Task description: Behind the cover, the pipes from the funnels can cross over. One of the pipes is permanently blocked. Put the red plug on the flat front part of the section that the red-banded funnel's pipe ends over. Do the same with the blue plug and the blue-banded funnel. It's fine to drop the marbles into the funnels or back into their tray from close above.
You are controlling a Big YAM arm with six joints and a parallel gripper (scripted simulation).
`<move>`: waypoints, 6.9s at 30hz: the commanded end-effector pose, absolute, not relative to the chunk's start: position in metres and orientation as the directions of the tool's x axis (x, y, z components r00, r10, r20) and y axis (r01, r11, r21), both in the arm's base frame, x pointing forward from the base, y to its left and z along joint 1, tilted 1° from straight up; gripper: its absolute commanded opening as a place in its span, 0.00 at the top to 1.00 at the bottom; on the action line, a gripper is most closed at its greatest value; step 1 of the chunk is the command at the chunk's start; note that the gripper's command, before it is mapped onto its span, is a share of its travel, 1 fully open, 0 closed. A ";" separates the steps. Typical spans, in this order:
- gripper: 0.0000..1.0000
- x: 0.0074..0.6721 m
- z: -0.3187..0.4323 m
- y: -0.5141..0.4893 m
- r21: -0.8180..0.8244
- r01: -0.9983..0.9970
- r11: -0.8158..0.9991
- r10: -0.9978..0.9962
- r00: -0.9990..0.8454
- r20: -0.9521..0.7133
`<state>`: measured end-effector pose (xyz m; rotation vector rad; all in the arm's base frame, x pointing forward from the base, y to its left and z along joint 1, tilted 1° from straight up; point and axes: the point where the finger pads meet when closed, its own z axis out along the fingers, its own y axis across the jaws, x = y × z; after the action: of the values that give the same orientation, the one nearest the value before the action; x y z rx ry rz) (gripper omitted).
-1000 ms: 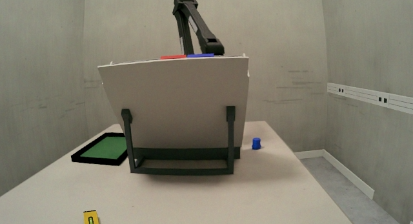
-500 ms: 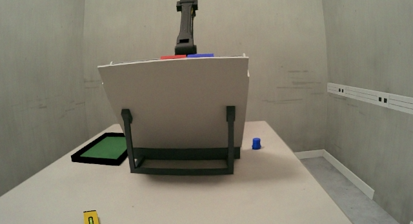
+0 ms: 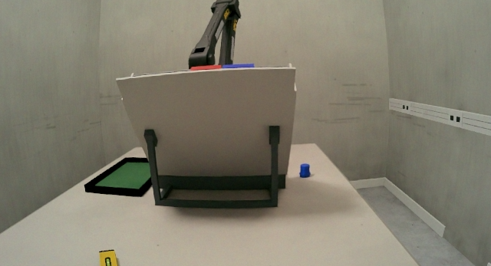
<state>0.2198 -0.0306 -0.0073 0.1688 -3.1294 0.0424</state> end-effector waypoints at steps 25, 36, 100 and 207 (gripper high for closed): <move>1.00 0.243 0.003 -0.036 -0.025 -0.164 0.986 -0.165 -0.986 -0.011; 1.00 0.243 0.002 -0.036 -0.025 -0.164 0.986 -0.164 -0.986 -0.009; 1.00 0.256 0.009 -0.040 -0.018 -0.168 0.986 -0.168 -0.986 0.018; 0.41 0.245 -0.117 -0.038 -0.027 -0.168 0.985 -0.169 -0.986 -0.014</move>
<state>0.2403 -0.0372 -0.1178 0.2668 -3.1348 0.0386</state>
